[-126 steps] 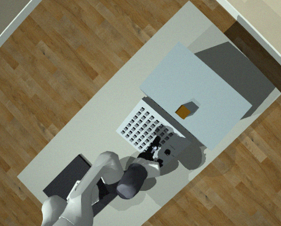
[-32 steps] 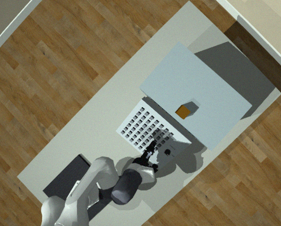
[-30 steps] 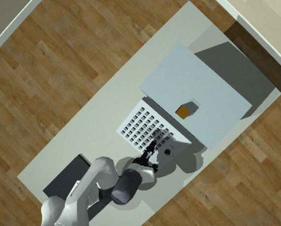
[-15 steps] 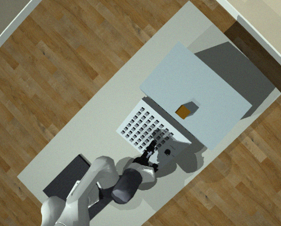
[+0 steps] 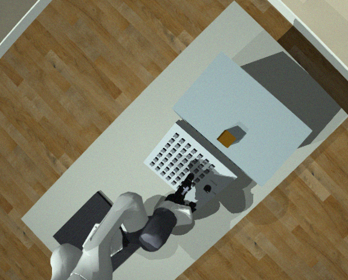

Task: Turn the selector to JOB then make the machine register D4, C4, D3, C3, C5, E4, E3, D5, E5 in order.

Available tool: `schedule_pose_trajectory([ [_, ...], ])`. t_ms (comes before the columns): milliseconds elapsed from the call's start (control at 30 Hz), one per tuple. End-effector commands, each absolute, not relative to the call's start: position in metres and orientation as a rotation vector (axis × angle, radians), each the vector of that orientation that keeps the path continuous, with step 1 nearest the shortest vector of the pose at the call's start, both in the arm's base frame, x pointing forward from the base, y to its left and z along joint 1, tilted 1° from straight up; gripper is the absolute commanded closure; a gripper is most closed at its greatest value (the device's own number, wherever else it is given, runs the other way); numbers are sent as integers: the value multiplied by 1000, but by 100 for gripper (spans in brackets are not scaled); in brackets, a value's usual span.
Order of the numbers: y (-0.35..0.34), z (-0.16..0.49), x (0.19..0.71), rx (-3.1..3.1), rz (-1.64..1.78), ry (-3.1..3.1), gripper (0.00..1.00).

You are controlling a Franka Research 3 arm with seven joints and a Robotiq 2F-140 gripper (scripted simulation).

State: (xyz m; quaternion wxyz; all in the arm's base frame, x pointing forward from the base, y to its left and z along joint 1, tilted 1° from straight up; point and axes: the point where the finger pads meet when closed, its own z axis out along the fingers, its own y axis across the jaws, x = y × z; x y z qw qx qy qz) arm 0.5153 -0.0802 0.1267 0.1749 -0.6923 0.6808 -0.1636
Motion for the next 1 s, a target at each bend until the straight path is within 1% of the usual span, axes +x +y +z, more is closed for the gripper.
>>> schedule_pose_trajectory([
  [0, -81, 126, 517, -1969, -470, 1920, 90],
  [967, -81, 125, 517, -1969, -470, 1920, 90],
])
